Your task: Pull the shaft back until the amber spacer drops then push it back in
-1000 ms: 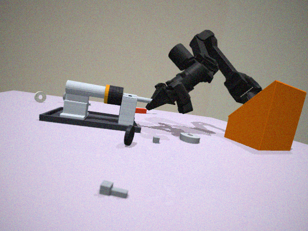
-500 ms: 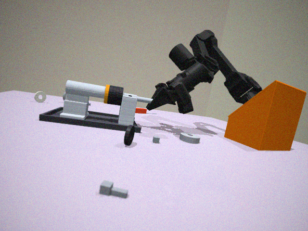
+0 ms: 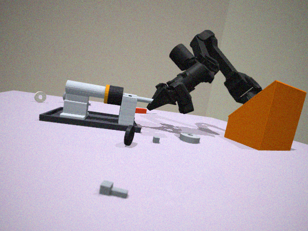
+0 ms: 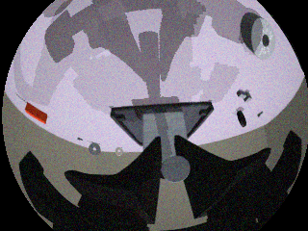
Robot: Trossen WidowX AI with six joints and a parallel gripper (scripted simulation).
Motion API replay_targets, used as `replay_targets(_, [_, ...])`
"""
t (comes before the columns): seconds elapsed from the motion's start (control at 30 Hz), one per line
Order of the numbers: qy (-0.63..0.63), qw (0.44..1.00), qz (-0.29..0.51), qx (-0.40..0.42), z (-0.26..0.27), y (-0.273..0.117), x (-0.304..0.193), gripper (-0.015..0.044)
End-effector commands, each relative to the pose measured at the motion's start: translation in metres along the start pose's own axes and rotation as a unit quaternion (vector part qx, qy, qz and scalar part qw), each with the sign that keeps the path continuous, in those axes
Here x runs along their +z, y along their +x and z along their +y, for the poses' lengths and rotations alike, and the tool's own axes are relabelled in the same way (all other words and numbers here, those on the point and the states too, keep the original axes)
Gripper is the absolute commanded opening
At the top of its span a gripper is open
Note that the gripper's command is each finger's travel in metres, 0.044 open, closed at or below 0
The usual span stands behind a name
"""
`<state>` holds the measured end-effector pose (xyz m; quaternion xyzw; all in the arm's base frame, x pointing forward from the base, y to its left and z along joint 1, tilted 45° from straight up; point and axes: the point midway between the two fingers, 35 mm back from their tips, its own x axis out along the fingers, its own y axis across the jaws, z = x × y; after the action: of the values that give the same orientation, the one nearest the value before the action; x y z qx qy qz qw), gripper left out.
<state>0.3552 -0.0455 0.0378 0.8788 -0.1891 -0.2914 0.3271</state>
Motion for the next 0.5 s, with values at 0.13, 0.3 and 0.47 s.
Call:
replay_targets(0.13, [0.002, 1.0, -0.001, 0.001, 0.0002, -0.0009, 0.0017, 0.0])
replay_targets(0.3, [0.002, 1.0, -0.001, 0.001, 0.0001, -0.0013, 0.0021, 0.0])
replay_targets(0.47, [0.002, 1.0, -0.001, 0.001, 0.0001, -0.0017, 0.0025, 0.0])
